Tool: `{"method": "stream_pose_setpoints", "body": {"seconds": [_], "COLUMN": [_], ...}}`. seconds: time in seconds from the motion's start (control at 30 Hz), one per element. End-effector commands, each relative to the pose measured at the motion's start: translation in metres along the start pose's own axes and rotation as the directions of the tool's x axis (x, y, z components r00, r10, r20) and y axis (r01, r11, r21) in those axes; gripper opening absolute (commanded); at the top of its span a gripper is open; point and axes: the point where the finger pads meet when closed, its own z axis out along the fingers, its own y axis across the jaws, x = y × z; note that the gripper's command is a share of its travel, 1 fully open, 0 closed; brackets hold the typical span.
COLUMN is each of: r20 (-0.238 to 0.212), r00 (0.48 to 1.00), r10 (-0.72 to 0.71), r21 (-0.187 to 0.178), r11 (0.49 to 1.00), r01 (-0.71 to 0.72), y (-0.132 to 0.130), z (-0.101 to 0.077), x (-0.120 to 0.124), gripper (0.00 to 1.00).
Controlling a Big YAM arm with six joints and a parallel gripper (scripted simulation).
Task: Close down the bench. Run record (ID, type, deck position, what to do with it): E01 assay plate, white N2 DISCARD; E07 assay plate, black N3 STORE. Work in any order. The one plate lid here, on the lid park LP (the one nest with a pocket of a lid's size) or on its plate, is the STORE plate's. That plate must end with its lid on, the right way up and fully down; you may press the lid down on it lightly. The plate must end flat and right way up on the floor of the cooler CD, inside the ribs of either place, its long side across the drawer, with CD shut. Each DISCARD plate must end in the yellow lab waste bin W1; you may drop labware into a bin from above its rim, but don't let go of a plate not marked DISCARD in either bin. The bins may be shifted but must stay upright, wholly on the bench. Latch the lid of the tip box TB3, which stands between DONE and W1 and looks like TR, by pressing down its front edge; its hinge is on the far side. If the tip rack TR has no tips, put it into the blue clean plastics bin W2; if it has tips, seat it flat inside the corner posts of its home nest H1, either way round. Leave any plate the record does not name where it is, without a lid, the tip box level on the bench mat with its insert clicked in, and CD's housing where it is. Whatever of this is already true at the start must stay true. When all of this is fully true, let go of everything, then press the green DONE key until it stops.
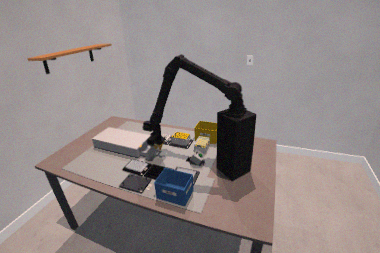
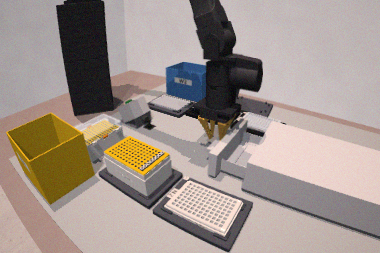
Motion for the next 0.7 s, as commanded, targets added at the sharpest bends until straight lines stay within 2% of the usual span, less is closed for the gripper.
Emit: {"method": "stream_pose_setpoints", "body": {"seconds": [0.0,0.5,0.6,0.67], "r20": [-0.002,-0.002,-0.001,-0.001], "r00": [1.000,1.000,1.000,1.000], "r10": [0.019,0.019,0.019,0.019], "r21": [-0.058,-0.058,-0.017,-0.031], "r11": [0.998,0.998,1.000,0.999], "r01": [-0.019,-0.019,-0.019,-0.019], "y": [0.028,0.028,0.016,0.022], "z": [0.010,0.010,0.000,-0.002], "x": [0.002,0.002,0.002,0.002], "gripper": [0.30,0.30,0.30,0.30]}}
